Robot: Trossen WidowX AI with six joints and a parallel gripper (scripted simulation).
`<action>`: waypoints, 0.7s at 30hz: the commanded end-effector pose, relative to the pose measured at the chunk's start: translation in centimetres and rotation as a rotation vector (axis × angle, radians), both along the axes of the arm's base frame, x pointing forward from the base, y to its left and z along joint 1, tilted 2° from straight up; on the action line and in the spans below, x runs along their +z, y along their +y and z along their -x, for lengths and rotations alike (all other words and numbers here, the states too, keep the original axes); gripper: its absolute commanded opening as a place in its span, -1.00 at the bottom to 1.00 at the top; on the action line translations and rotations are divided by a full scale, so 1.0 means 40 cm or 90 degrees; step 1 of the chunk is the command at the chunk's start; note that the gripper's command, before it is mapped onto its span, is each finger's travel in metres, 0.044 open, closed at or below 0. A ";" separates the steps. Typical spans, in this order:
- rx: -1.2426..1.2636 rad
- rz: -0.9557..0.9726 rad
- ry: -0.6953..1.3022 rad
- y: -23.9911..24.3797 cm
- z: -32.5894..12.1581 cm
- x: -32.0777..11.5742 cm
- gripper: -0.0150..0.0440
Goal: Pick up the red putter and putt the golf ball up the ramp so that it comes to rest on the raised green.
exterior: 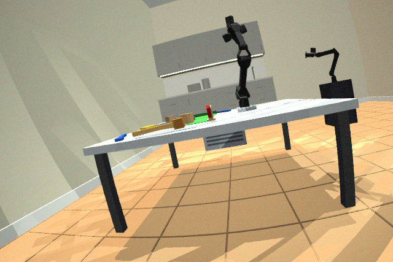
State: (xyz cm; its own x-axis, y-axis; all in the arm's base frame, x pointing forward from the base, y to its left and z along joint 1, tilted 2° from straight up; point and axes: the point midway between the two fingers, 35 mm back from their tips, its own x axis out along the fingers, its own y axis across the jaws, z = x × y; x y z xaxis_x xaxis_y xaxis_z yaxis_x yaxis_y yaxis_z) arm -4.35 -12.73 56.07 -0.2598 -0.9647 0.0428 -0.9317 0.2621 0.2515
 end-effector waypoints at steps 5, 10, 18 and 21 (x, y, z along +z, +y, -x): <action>0.120 -0.099 0.211 -0.098 -0.097 -0.057 1.00; 0.288 -0.166 0.493 -0.179 -0.245 -0.142 1.00; 0.488 -0.159 0.820 -0.208 -0.430 -0.257 1.00; 0.556 -0.133 0.933 -0.200 -0.493 -0.300 1.00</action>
State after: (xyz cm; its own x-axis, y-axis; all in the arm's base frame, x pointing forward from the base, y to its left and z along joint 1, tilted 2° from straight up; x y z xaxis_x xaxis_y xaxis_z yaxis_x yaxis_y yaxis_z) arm 9.75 -20.87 47.82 0.2902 -0.9174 -0.2723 -0.1673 -0.3288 0.9295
